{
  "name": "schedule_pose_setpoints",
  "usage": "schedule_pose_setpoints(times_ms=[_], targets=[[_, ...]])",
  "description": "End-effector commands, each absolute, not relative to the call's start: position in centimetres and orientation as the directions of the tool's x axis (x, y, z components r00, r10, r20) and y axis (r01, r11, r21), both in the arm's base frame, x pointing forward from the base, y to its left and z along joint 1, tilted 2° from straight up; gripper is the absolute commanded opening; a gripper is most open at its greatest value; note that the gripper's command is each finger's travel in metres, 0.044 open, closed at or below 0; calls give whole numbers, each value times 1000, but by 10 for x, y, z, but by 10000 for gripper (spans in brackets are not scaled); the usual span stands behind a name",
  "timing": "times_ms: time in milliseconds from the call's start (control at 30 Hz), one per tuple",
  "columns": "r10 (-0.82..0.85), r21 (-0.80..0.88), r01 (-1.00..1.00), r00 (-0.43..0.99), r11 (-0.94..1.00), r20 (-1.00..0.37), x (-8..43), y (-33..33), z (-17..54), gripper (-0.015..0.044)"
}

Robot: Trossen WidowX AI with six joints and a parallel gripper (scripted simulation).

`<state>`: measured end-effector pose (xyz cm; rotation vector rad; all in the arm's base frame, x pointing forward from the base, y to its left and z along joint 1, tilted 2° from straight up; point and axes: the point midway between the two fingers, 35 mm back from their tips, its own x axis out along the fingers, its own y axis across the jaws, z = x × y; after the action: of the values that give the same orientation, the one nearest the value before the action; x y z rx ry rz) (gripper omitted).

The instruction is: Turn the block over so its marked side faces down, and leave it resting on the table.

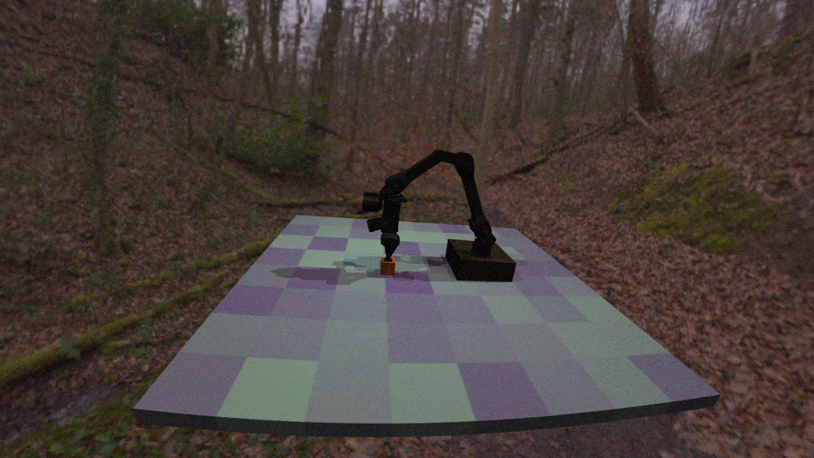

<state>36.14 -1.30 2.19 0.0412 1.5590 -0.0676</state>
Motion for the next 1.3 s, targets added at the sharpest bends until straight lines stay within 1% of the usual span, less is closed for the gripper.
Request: schedule_pose_setpoints(times_ms=[0,833,1067,1267], targets=[[-13,-13,66,-2,998,-1000,359,-12,15,440],[-13,-13,66,-2,998,-1000,358,-13,-22,440],[-13,-13,66,-2,998,-1000,358,-13,-22,256],[-13,-13,66,-2,998,-1000,358,-13,-22,216]])
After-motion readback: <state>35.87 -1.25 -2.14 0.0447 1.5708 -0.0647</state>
